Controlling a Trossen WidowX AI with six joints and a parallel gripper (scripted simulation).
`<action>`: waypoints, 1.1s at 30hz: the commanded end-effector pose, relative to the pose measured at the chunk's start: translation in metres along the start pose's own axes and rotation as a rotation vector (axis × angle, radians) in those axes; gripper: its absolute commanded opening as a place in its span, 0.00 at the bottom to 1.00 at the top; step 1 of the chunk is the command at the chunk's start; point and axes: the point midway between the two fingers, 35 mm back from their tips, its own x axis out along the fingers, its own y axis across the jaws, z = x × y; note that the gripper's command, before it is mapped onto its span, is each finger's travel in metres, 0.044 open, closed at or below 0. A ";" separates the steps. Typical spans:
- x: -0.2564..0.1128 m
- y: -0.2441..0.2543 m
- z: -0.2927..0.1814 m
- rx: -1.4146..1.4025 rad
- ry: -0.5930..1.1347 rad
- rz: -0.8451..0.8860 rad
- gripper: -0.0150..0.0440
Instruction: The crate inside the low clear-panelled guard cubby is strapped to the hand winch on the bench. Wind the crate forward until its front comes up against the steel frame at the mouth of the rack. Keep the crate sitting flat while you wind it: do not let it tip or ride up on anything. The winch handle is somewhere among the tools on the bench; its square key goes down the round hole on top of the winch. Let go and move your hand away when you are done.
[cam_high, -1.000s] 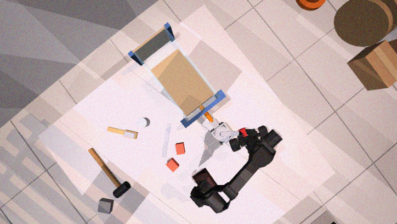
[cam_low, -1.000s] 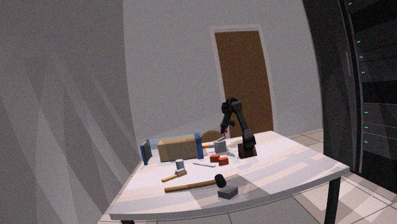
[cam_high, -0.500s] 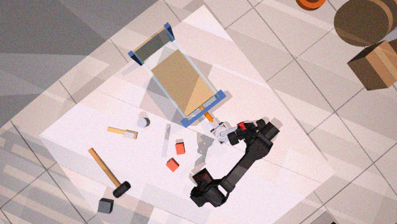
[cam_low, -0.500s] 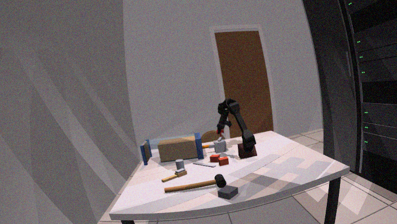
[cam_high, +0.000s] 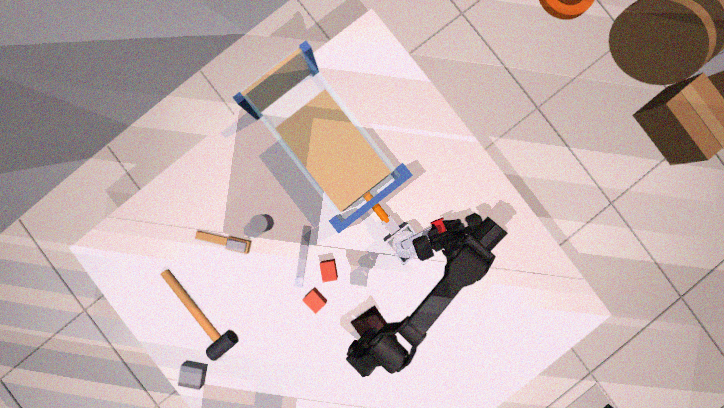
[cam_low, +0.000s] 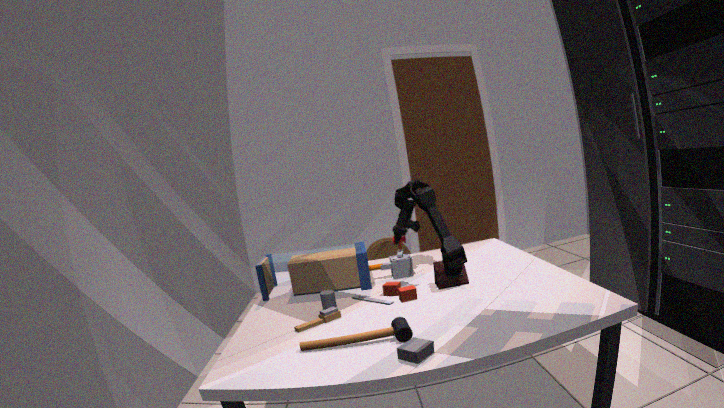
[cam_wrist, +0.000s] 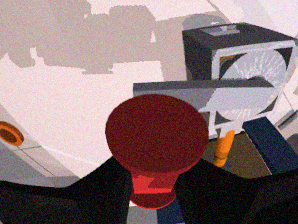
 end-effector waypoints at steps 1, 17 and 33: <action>0.010 -0.009 -0.023 -0.038 0.021 -0.010 0.25; 0.016 -0.016 -0.036 -0.038 0.022 -0.011 0.25; 0.017 -0.017 -0.038 -0.038 0.022 -0.012 0.25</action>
